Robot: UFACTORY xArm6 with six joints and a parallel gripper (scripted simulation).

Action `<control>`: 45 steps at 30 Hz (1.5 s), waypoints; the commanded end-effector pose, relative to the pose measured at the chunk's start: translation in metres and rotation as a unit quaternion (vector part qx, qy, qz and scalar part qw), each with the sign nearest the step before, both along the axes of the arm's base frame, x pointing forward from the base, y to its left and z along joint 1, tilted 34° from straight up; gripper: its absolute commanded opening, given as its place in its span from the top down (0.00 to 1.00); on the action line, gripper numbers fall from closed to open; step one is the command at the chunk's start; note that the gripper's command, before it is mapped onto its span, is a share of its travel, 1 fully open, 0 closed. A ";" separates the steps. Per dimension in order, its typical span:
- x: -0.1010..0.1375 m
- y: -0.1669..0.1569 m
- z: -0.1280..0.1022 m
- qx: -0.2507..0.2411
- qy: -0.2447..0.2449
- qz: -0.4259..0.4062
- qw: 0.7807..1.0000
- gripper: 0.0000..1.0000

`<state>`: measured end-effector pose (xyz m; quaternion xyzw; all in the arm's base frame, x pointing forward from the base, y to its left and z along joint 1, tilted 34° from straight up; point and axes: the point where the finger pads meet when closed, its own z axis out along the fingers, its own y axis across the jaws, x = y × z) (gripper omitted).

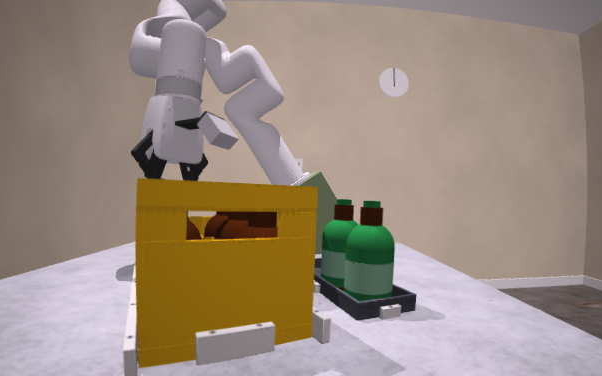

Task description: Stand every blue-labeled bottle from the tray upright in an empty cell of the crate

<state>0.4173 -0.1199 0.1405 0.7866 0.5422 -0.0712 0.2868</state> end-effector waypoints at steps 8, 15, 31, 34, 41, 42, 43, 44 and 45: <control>0.001 0.000 0.001 0.000 -0.001 0.000 1.000 0.35; 0.001 0.000 0.001 0.000 -0.001 0.000 1.000 0.35; 0.001 0.000 0.001 0.000 -0.001 0.000 1.000 0.35; 0.001 0.000 0.001 0.000 -0.001 0.000 1.000 0.35; 0.001 0.001 0.002 0.000 -0.001 0.000 1.000 0.35; 0.000 0.001 0.002 0.000 -0.001 0.000 1.000 0.35; 0.000 0.001 0.003 0.000 -0.001 0.000 1.000 0.35; 0.000 0.002 0.003 0.000 -0.001 0.000 1.000 0.35; 0.000 0.002 0.004 0.000 -0.001 0.000 1.000 0.35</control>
